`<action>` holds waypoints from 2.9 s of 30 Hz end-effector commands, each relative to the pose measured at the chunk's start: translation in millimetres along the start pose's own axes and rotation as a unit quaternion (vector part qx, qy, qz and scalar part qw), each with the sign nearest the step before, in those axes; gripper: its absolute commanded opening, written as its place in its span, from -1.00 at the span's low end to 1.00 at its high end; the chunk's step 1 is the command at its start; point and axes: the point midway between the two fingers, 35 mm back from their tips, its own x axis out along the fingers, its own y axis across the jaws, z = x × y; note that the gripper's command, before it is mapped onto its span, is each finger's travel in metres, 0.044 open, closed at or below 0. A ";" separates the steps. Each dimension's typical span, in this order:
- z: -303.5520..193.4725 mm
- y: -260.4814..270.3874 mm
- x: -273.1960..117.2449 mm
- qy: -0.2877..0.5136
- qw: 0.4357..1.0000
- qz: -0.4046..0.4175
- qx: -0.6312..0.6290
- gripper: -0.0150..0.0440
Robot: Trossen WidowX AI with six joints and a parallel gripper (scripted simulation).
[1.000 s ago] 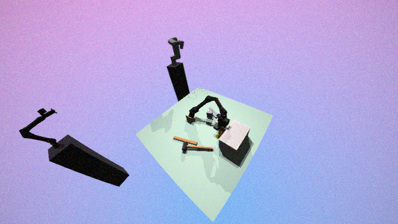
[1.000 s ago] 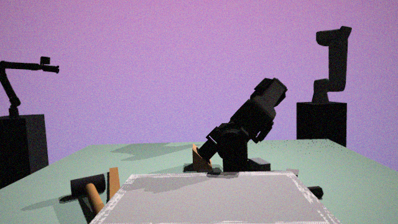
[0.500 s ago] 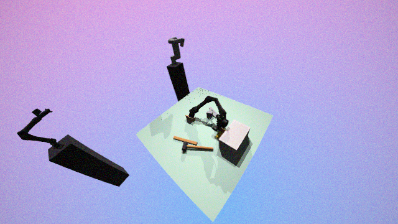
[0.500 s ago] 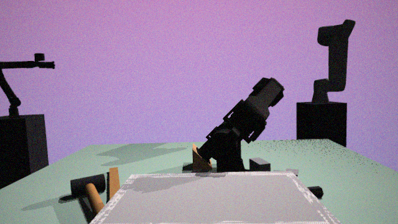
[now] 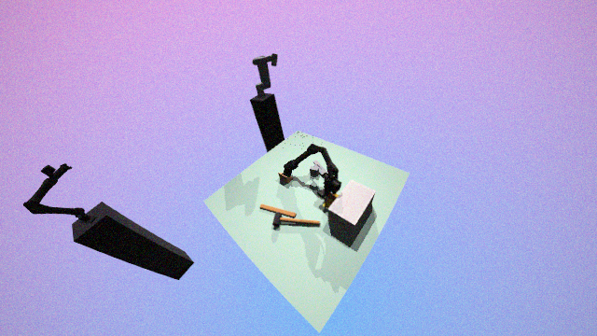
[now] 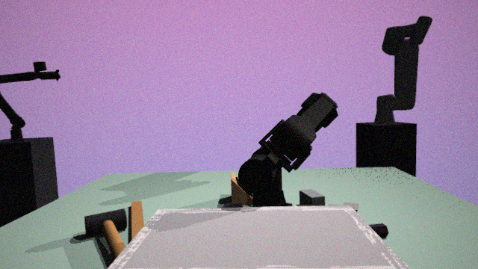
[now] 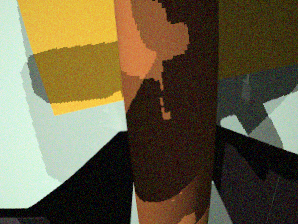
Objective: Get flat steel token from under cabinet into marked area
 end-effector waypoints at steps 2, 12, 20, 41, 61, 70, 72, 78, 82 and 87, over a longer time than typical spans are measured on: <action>-0.2 -9.8 1.0 0.002 1.000 -0.002 0.006 -0.49; -0.3 -19.3 0.9 0.002 1.000 -0.002 0.006 -0.49; -0.3 -20.7 0.9 0.002 1.000 -0.002 0.006 -0.49; -15.0 -20.2 1.1 0.002 1.000 -0.002 0.006 -0.49; -32.9 -21.2 1.2 0.003 1.000 -0.002 0.007 -0.49; -41.3 -21.7 1.3 0.003 1.000 -0.002 0.007 -0.49; -43.2 -21.8 1.3 0.003 1.000 -0.002 0.007 -0.49; -48.9 -22.1 1.3 0.003 1.000 -0.002 0.007 -0.49; -52.9 -22.3 1.3 0.003 1.000 -0.002 0.007 -0.49; -57.8 -22.5 1.3 0.003 1.000 -0.002 0.007 -0.49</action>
